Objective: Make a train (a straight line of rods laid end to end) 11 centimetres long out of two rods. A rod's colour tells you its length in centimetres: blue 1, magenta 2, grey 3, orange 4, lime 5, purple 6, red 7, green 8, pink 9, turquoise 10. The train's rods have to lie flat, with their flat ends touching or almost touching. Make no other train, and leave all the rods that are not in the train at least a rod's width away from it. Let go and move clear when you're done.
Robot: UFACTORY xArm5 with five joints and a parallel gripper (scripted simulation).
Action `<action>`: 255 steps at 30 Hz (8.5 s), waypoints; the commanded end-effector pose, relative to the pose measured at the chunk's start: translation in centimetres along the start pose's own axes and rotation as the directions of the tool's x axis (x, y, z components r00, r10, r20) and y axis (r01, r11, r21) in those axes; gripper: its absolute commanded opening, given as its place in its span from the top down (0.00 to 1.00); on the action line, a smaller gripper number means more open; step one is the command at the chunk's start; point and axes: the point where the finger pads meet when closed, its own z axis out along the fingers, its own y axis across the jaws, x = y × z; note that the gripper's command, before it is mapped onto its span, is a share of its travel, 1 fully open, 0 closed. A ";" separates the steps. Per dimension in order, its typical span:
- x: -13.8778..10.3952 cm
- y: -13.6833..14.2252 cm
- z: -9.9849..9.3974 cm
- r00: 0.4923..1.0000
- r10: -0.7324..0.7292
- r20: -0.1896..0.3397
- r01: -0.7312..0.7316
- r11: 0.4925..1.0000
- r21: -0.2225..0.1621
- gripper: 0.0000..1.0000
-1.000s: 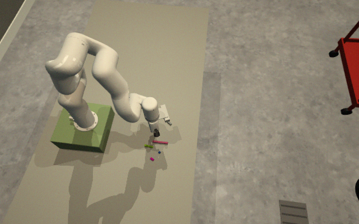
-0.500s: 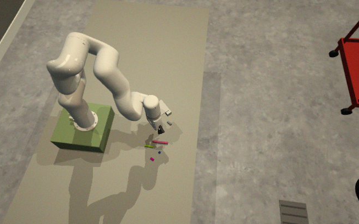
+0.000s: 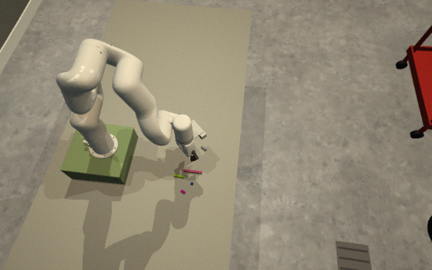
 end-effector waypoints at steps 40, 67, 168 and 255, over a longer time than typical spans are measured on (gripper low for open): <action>0.1 0.1 -0.1 1.000 0.000 -0.002 0.000 1.000 -0.002 0.00; 0.1 0.1 -0.1 1.000 0.000 -0.002 0.000 1.000 -0.002 0.00; 0.0 0.2 -0.1 -0.706 0.708 0.000 -0.708 -0.706 0.004 0.00; 0.0 0.2 -0.1 -0.706 0.708 0.000 -0.708 -0.706 0.004 0.00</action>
